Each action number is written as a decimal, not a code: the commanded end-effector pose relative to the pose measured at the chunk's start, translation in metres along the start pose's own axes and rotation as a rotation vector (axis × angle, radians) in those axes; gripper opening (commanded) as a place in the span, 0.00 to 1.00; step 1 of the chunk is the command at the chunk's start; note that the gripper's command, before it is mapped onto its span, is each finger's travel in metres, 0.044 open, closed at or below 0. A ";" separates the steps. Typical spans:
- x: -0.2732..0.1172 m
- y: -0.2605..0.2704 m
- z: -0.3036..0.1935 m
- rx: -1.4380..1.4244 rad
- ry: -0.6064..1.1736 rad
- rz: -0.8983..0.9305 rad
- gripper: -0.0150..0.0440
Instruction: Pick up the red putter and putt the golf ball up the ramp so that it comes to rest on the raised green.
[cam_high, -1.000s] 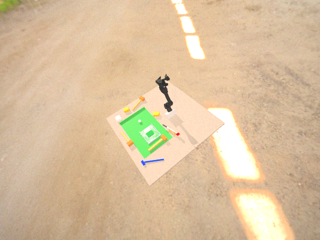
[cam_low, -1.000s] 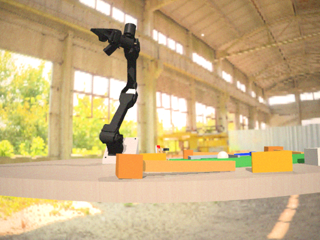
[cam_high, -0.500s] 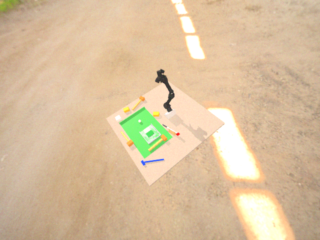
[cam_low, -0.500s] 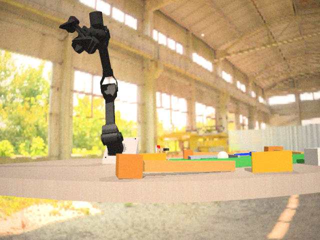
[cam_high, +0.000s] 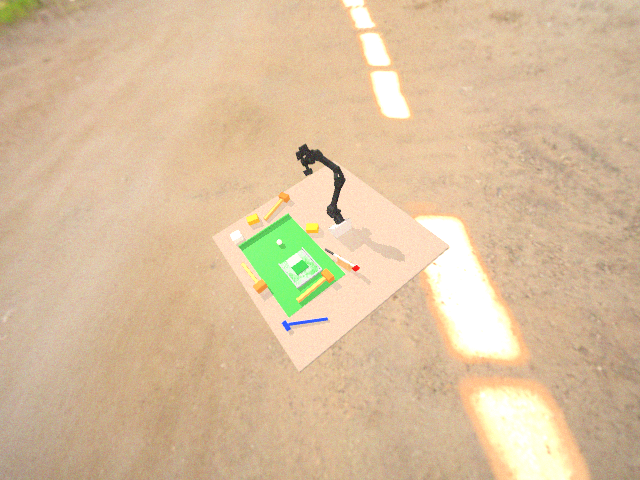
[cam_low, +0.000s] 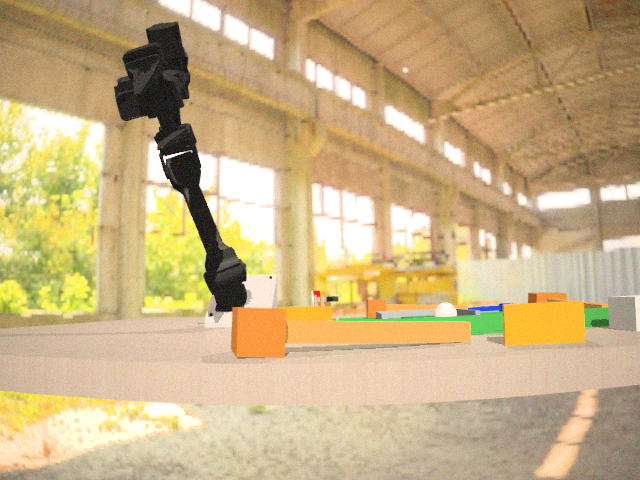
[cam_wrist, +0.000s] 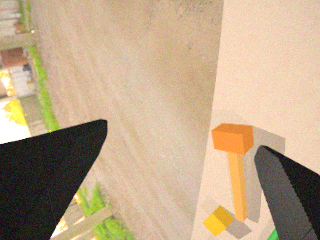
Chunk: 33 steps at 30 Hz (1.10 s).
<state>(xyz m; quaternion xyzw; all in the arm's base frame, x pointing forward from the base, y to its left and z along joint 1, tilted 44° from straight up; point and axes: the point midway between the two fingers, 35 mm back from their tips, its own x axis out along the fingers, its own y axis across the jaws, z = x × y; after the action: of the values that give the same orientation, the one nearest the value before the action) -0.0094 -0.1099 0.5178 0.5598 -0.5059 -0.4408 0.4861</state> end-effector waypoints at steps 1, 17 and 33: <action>0.047 -0.030 -0.043 -0.212 0.138 -0.143 1.00; 0.086 -0.157 -0.202 -0.981 0.707 -0.364 1.00; -0.004 -0.325 -0.320 -1.913 1.342 -0.176 1.00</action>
<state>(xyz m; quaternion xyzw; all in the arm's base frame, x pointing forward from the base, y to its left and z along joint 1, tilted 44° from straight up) 0.3319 -0.0965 0.2797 0.2067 0.3587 -0.3440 0.8428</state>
